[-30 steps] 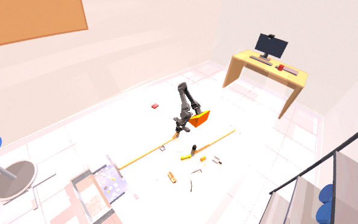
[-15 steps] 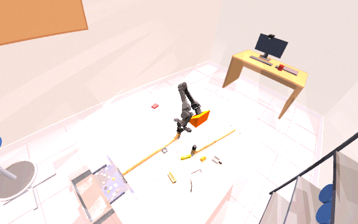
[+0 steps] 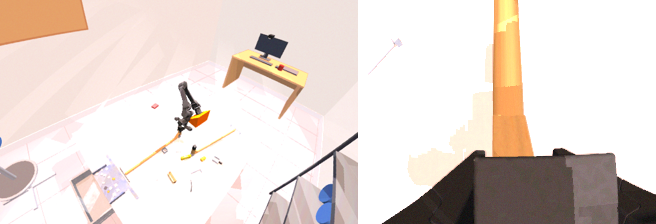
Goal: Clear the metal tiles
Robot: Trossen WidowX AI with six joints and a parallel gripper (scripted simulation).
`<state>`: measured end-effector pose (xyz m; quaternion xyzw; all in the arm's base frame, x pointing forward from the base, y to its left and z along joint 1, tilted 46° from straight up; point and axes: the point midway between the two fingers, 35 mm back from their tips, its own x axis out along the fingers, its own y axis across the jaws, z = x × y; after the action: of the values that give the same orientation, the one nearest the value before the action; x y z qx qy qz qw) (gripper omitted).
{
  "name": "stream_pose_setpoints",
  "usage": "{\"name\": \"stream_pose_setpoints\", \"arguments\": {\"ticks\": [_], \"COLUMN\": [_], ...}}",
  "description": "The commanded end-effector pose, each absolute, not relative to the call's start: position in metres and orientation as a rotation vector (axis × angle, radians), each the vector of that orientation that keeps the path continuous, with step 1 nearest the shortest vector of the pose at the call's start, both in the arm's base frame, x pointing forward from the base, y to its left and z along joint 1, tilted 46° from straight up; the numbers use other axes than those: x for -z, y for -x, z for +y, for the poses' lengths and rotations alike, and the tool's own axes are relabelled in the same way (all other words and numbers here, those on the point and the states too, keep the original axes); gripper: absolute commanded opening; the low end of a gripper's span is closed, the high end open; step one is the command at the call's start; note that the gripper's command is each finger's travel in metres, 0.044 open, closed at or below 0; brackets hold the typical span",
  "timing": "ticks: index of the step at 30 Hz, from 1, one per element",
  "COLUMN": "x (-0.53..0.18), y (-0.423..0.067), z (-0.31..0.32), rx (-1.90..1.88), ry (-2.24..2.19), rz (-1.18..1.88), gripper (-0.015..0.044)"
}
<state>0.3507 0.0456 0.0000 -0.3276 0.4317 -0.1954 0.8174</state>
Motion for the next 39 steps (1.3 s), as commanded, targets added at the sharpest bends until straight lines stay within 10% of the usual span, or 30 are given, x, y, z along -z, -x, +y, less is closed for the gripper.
{"name": "stream_pose_setpoints", "arguments": {"ticks": [1,39], "x": [-0.002,-0.014], "y": [-0.34,-0.276], "z": [0.051,0.043], "rx": [0.41,0.403], "ry": [0.697,0.702], "rz": [0.913,0.925], "gripper": [0.0,0.0]}}
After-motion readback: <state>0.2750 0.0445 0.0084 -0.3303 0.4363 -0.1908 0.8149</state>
